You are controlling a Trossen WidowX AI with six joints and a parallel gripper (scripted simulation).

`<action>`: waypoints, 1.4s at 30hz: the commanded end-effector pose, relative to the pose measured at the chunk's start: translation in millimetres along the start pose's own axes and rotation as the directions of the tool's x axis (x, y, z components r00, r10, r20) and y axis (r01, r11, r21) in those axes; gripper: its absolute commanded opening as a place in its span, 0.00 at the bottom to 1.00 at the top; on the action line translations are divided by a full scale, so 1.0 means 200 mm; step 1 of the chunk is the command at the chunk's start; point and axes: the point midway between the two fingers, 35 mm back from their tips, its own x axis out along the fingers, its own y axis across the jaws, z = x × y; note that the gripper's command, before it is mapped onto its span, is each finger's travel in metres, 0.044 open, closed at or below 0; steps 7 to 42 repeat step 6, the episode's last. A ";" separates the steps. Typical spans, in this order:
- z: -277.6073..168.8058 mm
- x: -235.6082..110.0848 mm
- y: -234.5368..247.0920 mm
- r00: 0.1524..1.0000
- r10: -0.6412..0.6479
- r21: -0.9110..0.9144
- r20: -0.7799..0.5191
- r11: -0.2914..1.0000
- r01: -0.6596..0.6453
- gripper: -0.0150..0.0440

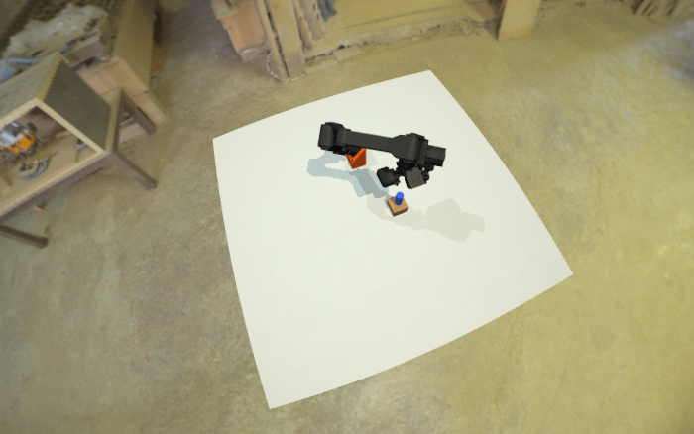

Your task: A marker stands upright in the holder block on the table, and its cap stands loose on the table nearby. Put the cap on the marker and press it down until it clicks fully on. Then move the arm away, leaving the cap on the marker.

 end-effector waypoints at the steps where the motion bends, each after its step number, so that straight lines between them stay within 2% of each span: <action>1: 0.00 0.00 0.00 1.000 0.002 0.005 -0.003 1.000 -0.002 0.83; 5: 0.00 0.00 0.00 1.000 0.002 0.005 -0.003 1.000 -0.002 1.00; 42: 0.00 0.00 0.00 1.000 0.002 0.005 -0.003 1.000 -0.002 1.00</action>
